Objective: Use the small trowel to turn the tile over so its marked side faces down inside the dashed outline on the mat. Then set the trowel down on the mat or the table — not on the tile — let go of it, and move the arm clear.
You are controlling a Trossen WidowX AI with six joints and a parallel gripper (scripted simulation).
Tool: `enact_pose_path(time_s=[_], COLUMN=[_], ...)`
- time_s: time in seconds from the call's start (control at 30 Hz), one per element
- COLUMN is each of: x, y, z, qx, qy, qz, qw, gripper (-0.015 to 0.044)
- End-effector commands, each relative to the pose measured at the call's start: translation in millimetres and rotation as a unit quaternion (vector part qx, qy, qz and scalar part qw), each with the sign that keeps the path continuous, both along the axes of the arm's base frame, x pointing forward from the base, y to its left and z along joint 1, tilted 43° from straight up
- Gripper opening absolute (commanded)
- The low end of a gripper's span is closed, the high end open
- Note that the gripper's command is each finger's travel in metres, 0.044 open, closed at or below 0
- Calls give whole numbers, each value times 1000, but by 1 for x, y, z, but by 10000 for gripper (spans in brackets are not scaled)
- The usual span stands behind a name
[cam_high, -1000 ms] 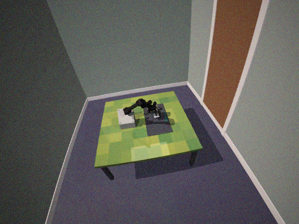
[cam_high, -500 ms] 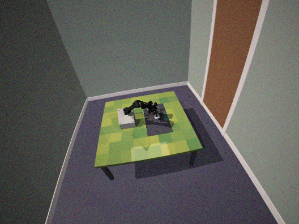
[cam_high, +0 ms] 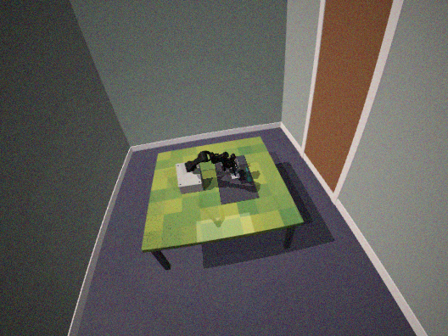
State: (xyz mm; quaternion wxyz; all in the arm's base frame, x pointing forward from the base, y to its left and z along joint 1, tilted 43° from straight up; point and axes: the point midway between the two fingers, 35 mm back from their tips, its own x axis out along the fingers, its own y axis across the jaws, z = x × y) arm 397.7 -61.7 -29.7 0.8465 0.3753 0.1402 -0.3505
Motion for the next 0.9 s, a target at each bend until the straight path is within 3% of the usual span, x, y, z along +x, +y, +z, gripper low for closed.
enact_pose_path(time_s=[0.0,0.87], x=[2,0], y=[3,0], z=[4,1], qx=[1,0], qy=[-6,-1], qz=[6,0], qw=[1000,1000], gripper=[0,0])
